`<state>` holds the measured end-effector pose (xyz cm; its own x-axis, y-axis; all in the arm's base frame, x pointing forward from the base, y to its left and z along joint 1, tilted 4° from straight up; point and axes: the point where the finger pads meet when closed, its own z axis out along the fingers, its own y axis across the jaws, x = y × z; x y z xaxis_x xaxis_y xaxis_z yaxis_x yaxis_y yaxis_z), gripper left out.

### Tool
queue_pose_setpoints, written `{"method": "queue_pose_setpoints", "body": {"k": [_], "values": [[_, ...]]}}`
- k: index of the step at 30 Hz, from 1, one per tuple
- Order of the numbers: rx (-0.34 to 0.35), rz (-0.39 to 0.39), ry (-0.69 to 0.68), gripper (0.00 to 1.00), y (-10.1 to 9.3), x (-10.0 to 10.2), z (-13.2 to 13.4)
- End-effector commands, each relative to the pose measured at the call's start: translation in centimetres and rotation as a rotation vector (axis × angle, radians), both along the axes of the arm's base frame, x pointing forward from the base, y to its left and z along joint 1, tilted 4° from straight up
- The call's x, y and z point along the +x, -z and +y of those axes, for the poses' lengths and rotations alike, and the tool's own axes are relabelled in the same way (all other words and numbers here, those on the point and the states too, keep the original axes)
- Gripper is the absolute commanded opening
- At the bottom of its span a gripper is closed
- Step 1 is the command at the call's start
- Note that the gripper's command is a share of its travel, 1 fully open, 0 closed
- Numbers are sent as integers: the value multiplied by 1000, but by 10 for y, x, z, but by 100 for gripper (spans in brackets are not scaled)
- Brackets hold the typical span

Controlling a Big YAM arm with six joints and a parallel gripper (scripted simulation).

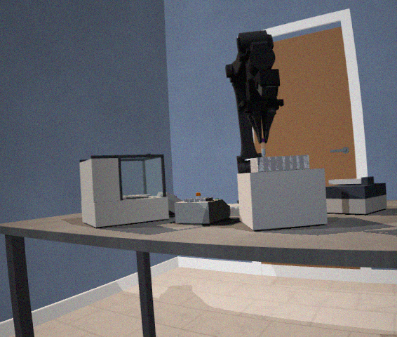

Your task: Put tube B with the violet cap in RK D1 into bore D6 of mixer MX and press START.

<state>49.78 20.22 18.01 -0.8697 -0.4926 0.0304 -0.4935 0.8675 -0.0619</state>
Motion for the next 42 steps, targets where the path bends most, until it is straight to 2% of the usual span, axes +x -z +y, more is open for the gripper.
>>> {"method": "queue_pose_setpoints", "body": {"k": [1,3,4,37,42], "values": [[15,-26,-2,9,-7,-1,2],[15,-26,-2,9,-7,-1,2],[10,-15,-2,9,-1,-1,2],[15,-27,-2,9,-8,-3,1],[6,-7,-2,9,7,-1,0]]}}
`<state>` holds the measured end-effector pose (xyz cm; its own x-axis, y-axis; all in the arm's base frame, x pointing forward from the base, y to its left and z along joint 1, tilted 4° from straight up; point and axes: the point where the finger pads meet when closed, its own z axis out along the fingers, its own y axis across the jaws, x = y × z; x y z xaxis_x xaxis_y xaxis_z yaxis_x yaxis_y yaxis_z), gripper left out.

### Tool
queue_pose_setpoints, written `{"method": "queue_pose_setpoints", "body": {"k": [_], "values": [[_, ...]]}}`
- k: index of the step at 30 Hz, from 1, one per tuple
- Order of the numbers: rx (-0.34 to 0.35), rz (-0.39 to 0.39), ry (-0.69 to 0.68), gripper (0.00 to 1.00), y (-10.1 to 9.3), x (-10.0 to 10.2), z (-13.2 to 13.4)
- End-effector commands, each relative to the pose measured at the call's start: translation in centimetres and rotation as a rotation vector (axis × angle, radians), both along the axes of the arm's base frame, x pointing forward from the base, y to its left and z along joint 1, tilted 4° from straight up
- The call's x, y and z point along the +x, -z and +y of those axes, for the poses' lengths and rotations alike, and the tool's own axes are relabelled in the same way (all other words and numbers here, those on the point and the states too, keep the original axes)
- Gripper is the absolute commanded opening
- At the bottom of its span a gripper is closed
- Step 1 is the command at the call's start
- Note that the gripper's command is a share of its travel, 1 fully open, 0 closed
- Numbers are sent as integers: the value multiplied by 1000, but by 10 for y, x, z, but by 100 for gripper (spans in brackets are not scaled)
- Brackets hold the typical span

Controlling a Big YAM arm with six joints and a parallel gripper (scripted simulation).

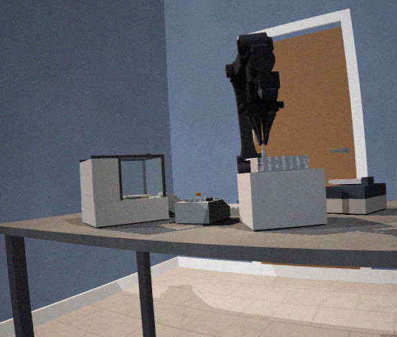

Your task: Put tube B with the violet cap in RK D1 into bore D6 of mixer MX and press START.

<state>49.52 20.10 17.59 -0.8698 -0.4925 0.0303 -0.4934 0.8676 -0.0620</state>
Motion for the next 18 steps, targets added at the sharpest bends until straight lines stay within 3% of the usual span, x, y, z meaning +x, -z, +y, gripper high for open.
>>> {"method": "queue_pose_setpoints", "body": {"k": [1,18], "values": [[3,0,-2,9,3,0,1],[0,7,-2,9,5,0,-1]]}}
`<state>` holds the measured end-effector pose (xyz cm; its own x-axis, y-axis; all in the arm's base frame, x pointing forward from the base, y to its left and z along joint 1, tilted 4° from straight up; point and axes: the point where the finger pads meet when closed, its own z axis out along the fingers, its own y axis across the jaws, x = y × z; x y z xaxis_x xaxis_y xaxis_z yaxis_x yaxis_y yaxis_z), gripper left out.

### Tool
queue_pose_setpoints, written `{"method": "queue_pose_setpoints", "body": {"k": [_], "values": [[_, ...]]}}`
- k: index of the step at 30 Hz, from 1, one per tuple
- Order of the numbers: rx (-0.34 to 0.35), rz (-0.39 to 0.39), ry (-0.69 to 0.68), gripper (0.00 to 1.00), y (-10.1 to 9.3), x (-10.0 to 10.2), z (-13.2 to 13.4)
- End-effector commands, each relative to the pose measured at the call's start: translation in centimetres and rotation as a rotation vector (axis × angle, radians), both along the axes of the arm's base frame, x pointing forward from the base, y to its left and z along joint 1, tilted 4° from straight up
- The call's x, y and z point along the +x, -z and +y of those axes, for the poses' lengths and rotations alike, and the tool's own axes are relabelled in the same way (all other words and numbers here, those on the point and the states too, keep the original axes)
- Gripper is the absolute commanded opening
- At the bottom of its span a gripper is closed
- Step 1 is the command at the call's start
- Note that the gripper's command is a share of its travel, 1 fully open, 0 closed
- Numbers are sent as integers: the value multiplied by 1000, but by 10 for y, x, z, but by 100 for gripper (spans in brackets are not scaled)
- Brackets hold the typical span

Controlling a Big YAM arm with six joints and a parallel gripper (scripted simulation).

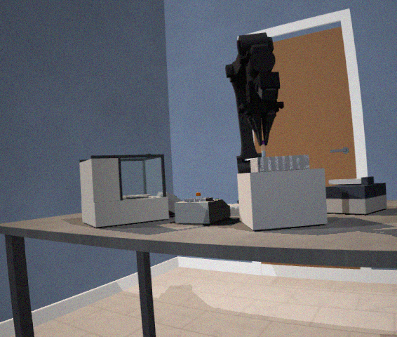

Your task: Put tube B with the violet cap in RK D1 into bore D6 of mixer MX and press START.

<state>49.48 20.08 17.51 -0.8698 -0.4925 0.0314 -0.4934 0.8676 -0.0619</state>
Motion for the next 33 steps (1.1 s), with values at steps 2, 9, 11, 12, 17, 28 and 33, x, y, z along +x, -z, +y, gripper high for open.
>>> {"method": "queue_pose_setpoints", "body": {"k": [2,9,11,12,17,28,33], "values": [[1,7,-2,9,4,1,-1],[0,9,-2,9,5,1,-1],[0,9,-2,9,5,1,-1],[0,9,-2,9,5,1,-1],[-1,11,-1,9,6,1,-1],[0,8,0,9,12,5,-2],[0,9,0,9,14,5,-2]]}}
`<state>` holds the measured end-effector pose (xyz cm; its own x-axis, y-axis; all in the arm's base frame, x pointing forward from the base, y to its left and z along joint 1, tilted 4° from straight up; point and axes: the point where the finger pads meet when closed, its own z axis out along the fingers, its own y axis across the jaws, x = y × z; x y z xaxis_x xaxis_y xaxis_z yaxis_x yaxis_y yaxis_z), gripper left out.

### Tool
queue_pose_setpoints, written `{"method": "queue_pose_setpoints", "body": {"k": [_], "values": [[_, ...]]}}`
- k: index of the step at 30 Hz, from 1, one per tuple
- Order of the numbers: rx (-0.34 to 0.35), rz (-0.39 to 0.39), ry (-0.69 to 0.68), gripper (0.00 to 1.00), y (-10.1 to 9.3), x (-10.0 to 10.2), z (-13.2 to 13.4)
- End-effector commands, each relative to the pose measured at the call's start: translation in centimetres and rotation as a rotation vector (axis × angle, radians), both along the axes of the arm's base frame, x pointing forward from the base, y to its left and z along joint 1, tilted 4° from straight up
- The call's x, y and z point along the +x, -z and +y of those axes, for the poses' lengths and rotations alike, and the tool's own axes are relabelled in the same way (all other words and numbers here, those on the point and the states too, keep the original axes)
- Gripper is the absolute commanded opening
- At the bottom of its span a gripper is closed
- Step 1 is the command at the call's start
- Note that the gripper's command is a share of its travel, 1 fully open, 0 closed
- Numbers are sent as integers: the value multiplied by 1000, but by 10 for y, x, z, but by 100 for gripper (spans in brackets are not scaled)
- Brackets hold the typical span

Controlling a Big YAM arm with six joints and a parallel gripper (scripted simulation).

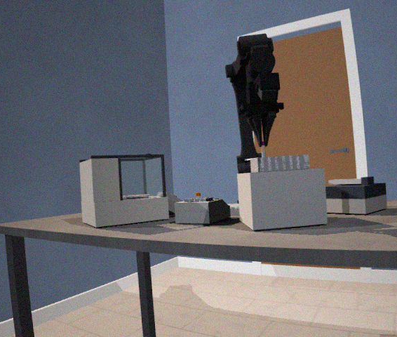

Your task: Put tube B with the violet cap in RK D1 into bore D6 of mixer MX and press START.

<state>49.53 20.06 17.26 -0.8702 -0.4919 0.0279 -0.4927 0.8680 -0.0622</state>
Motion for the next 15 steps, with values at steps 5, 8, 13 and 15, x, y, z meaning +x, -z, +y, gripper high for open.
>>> {"method": "queue_pose_setpoints", "body": {"k": [5,8,13,15], "values": [[-1,11,0,9,14,5,-3],[-1,11,0,9,16,5,-3],[-3,15,0,9,17,4,-4],[-1,10,0,9,18,6,-3]]}}
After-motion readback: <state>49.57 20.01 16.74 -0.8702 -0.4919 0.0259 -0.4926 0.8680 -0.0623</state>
